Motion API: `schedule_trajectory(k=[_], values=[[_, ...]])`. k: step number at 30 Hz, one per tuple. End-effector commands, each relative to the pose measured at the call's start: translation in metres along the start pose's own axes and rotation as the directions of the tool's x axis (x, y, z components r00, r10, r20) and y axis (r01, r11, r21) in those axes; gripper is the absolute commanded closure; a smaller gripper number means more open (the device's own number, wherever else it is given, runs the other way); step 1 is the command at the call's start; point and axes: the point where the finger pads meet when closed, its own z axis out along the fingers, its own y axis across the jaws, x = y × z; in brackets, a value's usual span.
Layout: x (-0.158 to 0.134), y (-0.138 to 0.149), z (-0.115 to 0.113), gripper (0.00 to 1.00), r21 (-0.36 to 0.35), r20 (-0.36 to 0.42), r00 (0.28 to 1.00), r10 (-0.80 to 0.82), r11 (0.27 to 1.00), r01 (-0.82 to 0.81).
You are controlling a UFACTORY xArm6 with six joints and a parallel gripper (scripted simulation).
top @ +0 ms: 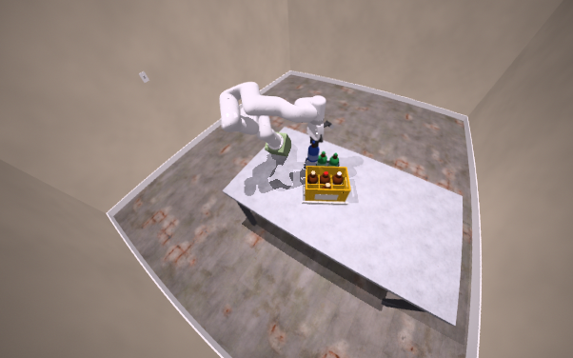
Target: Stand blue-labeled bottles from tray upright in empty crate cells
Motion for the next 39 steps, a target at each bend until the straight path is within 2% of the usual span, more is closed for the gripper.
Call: schedule_trajectory(k=[1,39], values=[[-0.004,0.007,-0.001,1.00,-0.001,-0.004,1.000,0.000,1.000,0.000],[-0.051,0.072,-0.001,1.00,-0.001,-0.004,1.000,0.000,1.000,0.000]])
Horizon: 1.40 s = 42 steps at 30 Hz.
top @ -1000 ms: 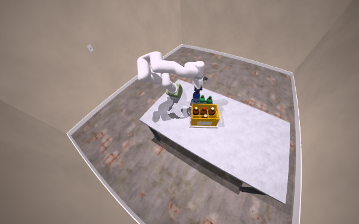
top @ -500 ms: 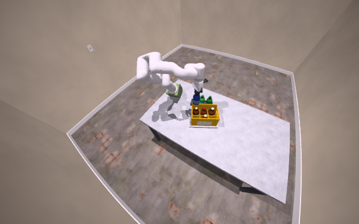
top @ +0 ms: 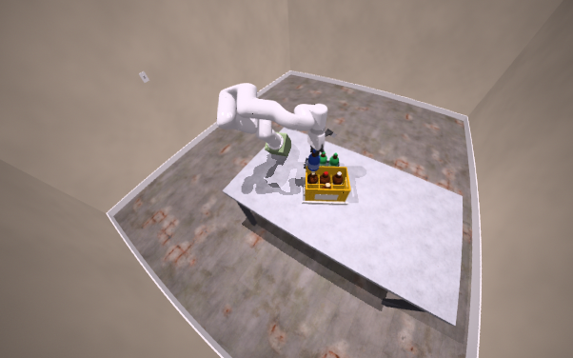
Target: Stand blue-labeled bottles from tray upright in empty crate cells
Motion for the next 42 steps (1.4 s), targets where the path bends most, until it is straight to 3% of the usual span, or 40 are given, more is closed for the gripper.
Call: schedule_trajectory(k=[1,42], values=[[-0.006,0.010,-0.001,1.00,-0.002,-0.003,1.000,0.001,1.000,-0.001],[-0.047,0.067,-0.001,1.00,-0.002,-0.003,1.000,0.001,1.000,-0.001]])
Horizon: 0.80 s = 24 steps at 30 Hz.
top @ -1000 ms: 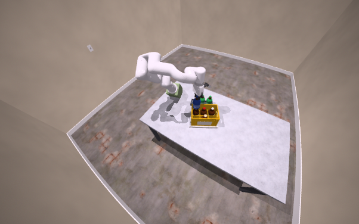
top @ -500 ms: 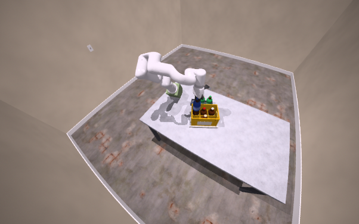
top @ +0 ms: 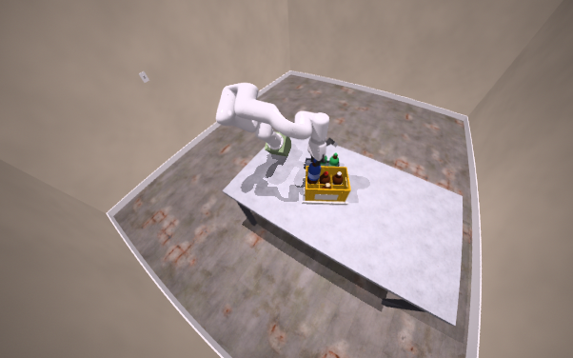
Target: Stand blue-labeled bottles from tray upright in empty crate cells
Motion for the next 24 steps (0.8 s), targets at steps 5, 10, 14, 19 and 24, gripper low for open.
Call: schedule_trajectory(k=[5,10,14,19,24], values=[[-0.006,0.009,-0.001,1.00,-0.002,-0.003,1.000,0.001,1.000,-0.001],[-0.009,0.014,-0.001,1.00,-0.002,-0.003,1.000,0.001,1.000,-0.001],[-0.012,0.018,-0.001,1.00,-0.002,-0.003,1.000,0.001,1.000,-0.001],[-0.014,0.022,-0.001,1.00,-0.002,-0.003,1.000,0.001,1.000,-0.001],[-0.016,0.023,-0.001,1.00,-0.002,-0.003,1.000,0.001,1.000,-0.001]])
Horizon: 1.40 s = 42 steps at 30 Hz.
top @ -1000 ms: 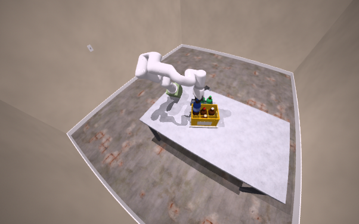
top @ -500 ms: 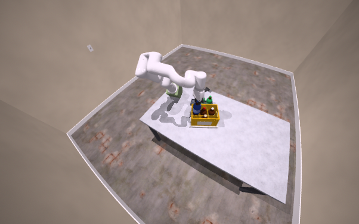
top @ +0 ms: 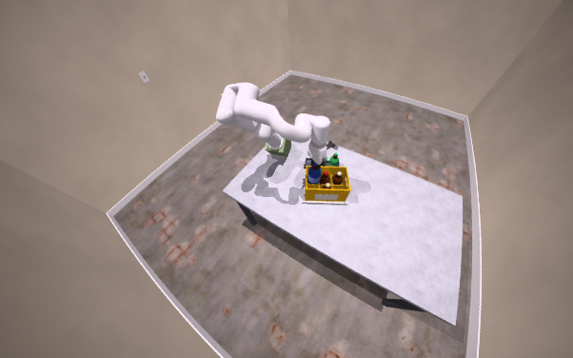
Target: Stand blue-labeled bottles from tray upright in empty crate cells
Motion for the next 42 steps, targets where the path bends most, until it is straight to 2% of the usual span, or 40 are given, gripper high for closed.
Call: schedule_trajectory(k=[1,42], values=[[-0.0018,0.0038,-0.0013,1.00,-0.003,-0.002,1.000,0.001,1.000,-0.001],[-0.0069,0.0108,-0.0013,1.00,-0.003,-0.002,1.000,0.001,1.000,-0.001]])
